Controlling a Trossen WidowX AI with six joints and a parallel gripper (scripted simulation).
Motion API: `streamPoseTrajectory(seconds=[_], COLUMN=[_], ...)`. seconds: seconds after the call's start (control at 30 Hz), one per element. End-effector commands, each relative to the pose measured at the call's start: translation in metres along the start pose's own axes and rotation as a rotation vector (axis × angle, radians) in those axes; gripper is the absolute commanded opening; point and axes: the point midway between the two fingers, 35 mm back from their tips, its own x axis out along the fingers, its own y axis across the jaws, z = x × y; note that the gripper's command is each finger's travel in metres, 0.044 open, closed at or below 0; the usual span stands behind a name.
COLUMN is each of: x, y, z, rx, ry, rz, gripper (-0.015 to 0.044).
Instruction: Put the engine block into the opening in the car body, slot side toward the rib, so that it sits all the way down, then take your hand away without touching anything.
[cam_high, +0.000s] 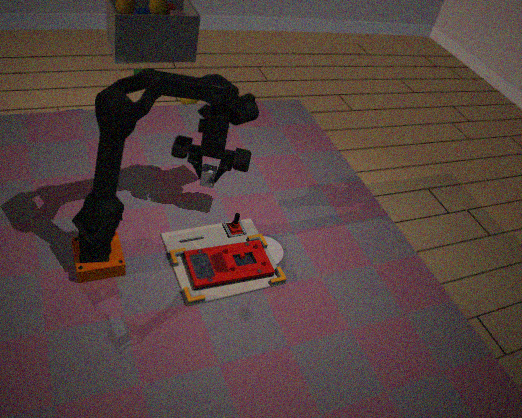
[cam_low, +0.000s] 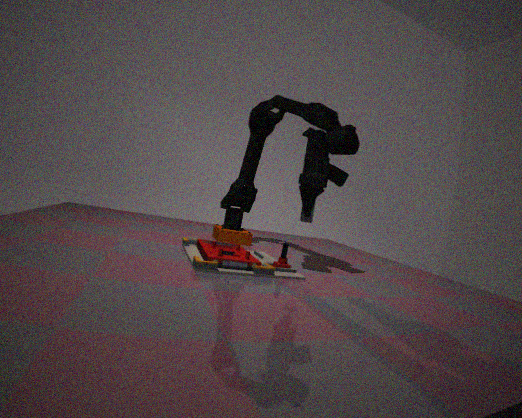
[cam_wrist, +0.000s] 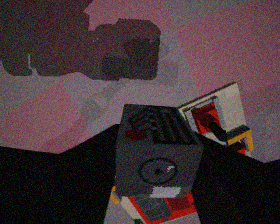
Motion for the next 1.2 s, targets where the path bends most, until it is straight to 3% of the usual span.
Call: streamPoseTrajectory(seconds=[0.0, 0.6, 1.17], x=[0.001, 0.004, 0.037], y=[-0.001, -0.001, 0.0], z=[0.0, 0.0, 0.0], rx=[0.114, 0.737, 0.894], ry=[0.001, 0.0, 0.0], rz=[-0.004, -0.004, -0.004], gripper=[0.0, 0.0, 0.0])
